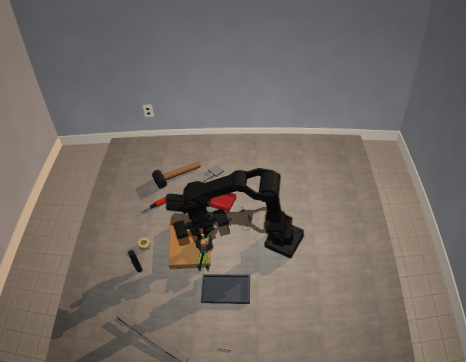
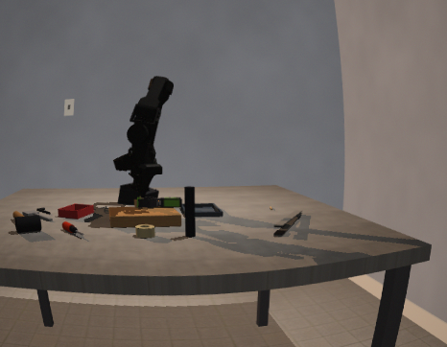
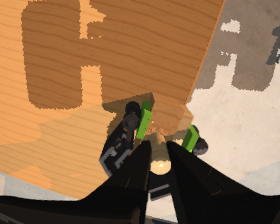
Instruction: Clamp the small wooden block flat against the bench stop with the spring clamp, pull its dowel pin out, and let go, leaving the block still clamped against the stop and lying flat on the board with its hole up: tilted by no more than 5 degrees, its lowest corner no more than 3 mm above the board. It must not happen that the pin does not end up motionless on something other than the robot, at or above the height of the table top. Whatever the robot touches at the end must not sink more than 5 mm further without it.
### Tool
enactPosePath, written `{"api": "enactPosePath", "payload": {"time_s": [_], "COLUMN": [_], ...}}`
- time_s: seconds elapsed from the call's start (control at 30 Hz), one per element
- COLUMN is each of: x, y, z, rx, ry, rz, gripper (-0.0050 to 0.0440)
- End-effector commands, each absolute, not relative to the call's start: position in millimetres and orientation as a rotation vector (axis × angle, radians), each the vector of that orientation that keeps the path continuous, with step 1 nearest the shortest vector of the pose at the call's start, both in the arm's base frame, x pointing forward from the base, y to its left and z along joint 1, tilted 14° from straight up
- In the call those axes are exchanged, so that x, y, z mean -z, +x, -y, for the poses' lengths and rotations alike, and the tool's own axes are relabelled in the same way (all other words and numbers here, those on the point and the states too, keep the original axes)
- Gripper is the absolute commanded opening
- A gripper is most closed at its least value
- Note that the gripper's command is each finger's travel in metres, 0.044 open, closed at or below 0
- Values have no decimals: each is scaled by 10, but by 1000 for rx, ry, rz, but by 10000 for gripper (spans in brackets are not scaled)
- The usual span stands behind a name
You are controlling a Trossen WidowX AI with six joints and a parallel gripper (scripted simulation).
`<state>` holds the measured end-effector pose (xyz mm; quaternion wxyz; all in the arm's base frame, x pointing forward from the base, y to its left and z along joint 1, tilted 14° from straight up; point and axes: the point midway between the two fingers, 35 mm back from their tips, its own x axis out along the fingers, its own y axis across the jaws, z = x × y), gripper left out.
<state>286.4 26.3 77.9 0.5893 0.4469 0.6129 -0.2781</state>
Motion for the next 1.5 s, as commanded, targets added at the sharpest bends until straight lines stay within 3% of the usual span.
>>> {"api": "enactPosePath", "payload": {"time_s": [0.0,0.77,1.47], "x": [-782,-789,-795], "y": [2864,2863,2862], "z": [-263,-261,-259], "rx": [553,327,574], "ry": [944,710,965], "rz": [-1449,-1482,-1445], "gripper": [0,0,0]}}
